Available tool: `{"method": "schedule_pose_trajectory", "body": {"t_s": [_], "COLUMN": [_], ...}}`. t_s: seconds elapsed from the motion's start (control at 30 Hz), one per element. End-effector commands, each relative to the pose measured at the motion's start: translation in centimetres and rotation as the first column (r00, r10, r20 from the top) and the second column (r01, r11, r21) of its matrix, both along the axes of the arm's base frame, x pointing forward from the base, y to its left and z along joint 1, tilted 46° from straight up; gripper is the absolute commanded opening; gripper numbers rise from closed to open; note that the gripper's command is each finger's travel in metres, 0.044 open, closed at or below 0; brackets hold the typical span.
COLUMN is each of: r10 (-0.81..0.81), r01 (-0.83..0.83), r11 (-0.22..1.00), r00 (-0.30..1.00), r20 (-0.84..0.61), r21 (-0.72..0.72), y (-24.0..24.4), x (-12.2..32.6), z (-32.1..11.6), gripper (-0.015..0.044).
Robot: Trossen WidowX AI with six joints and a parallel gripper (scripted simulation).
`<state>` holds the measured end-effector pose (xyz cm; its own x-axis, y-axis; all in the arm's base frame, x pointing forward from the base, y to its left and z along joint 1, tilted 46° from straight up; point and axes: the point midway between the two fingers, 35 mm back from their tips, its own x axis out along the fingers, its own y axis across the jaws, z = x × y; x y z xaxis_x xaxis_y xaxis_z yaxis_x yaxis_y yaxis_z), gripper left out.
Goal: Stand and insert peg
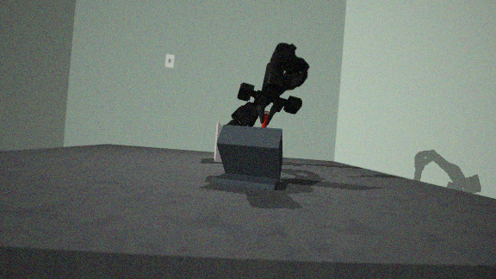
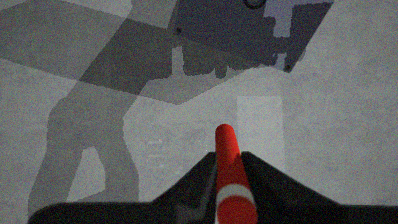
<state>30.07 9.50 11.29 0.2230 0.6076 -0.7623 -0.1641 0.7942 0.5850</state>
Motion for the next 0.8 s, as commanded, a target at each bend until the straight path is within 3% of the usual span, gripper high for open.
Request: {"method": "schedule_pose_trajectory", "body": {"t_s": [0.0,0.77], "r10": [-0.011,-0.051], "r01": [0.012,0.067], "r11": [1.0,0.996], "r00": [0.999,0.969], "r20": [0.034,0.241], "r21": [-0.012,-0.056], "y": [-0.3,-1.7], "x": [0.5,3.8], "z": [-0.1,0.7], "gripper": [0.0,0.0]}}
